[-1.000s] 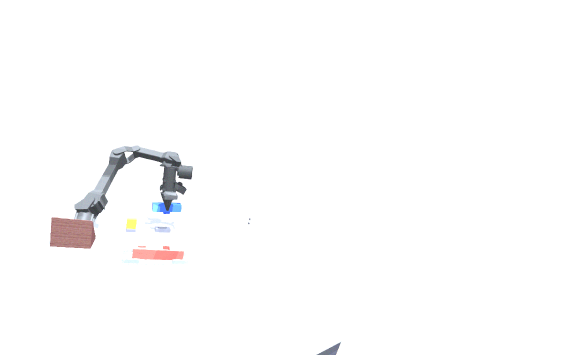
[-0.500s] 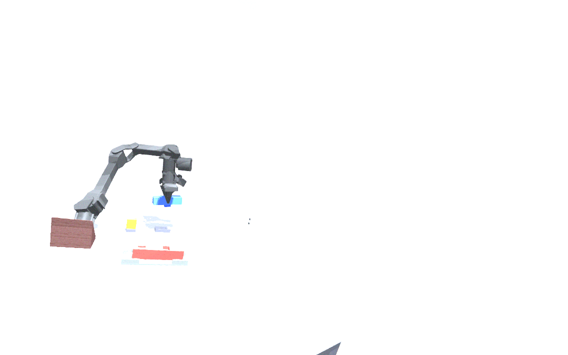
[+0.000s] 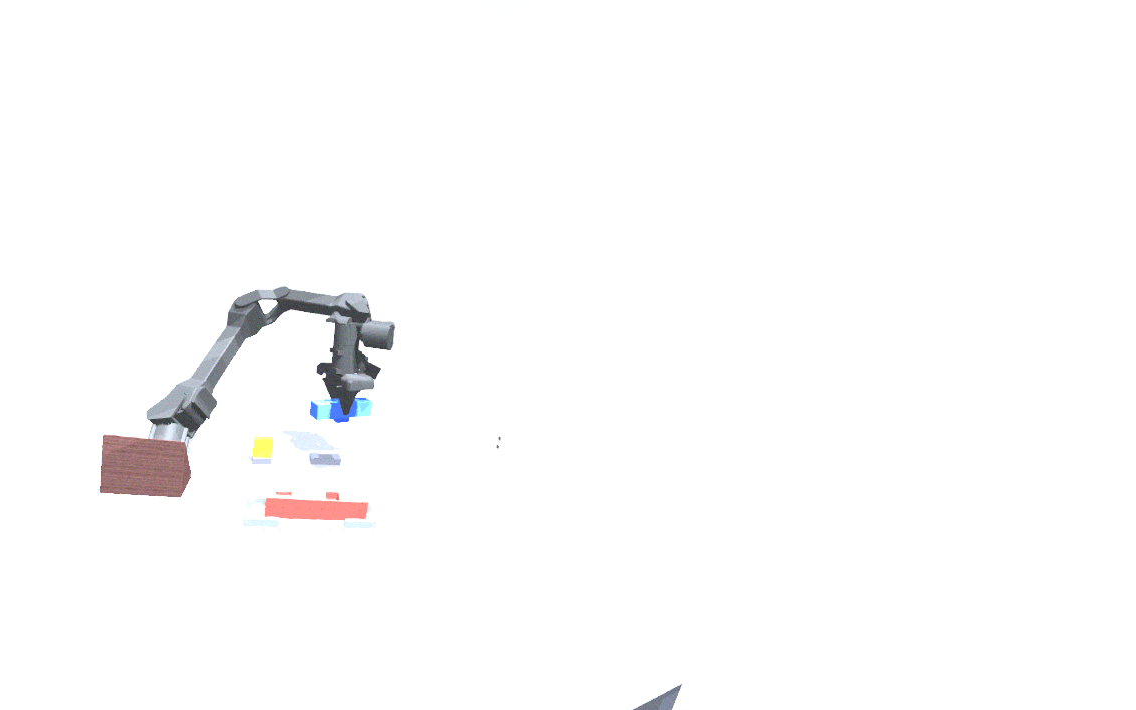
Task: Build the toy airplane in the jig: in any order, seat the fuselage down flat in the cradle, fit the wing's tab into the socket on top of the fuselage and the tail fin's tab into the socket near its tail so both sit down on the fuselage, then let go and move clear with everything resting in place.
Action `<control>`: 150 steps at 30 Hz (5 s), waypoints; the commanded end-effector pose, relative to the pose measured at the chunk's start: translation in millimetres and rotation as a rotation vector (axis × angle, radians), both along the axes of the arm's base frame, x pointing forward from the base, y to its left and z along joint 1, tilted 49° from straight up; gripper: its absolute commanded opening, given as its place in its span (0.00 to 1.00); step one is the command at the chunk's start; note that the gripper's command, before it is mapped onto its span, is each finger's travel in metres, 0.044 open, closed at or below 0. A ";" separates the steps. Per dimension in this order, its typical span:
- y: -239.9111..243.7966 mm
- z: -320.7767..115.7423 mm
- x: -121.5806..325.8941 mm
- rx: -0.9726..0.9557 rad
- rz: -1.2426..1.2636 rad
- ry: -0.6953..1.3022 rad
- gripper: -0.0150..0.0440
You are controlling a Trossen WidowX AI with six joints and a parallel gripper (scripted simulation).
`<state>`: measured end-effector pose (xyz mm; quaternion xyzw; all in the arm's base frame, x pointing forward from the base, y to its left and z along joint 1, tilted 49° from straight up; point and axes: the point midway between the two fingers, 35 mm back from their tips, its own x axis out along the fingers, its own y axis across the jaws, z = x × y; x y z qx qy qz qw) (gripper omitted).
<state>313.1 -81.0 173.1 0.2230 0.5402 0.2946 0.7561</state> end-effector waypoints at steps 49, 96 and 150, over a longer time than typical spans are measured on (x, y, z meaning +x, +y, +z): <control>-86.1 -140.0 -13.3 -0.170 0.664 -0.568 0.25; -94.3 -198.3 -28.1 -0.205 0.891 -0.809 0.58; -112.0 -185.8 -28.8 -0.208 0.894 -0.808 1.00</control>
